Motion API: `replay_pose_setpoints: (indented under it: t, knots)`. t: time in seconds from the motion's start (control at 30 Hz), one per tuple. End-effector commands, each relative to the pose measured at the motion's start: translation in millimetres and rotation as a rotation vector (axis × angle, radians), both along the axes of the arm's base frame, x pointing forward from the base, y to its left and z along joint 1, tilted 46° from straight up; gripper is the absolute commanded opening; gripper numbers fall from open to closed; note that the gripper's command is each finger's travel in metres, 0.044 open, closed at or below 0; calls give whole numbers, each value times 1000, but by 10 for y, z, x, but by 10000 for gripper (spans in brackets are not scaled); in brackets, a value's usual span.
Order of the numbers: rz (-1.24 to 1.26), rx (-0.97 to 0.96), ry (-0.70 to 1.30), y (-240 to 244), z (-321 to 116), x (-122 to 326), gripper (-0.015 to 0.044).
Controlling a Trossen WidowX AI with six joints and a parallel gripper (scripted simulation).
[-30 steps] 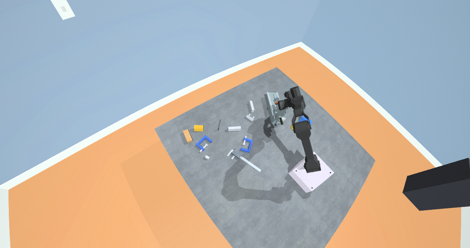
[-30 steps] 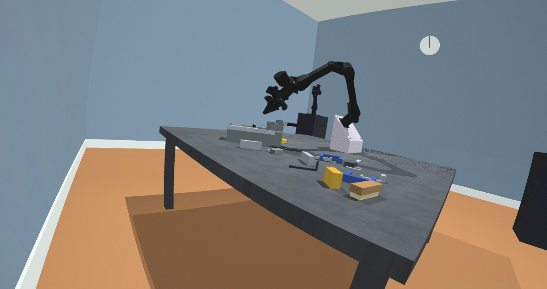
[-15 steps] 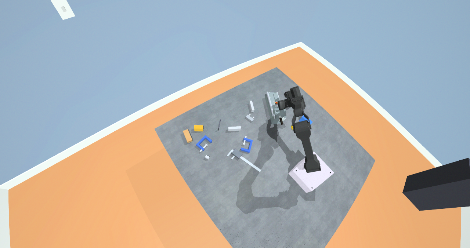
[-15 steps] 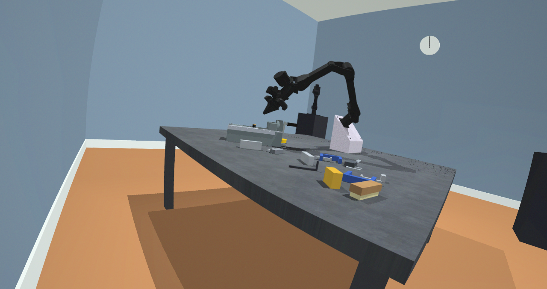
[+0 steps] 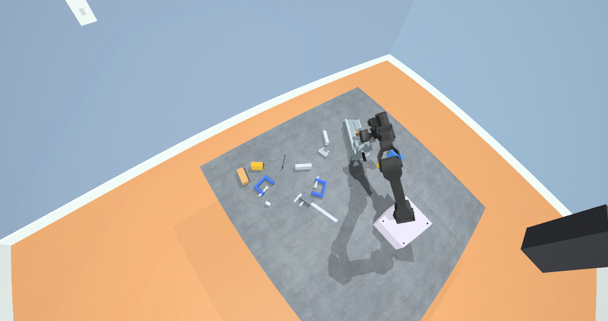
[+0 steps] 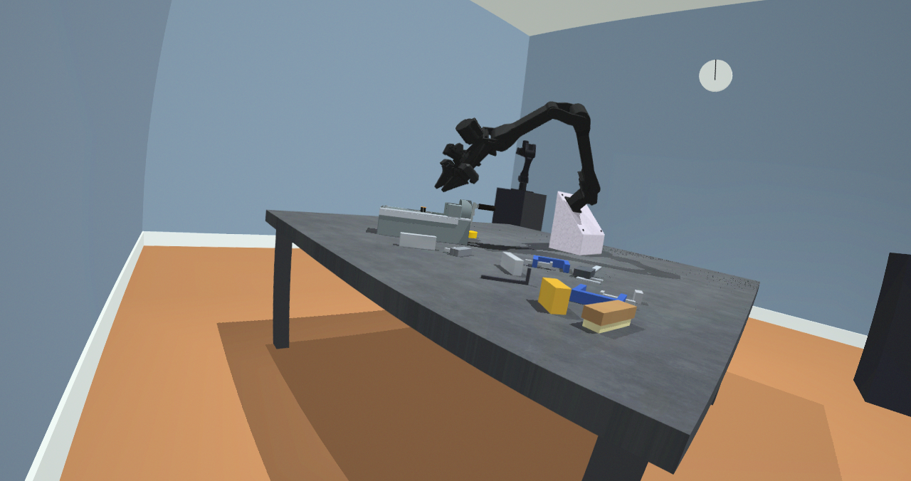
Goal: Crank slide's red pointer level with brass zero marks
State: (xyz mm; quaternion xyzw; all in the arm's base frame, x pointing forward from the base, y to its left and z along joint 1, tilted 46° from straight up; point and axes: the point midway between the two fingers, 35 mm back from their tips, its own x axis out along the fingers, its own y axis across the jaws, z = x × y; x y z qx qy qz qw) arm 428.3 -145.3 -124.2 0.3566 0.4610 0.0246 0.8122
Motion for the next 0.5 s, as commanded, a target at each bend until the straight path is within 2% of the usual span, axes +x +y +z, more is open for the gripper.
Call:
replay_pose_setpoints:
  t: [0.0,0.07,0.2,0.47]
  knots:
    - [0,-1,0,-14,10,1,394]
    - [0,-2,1,-111,101,7,440]
    - [0,-2,1,-352,348,-1,440]
    - [0,-2,1,-363,361,-2,440]
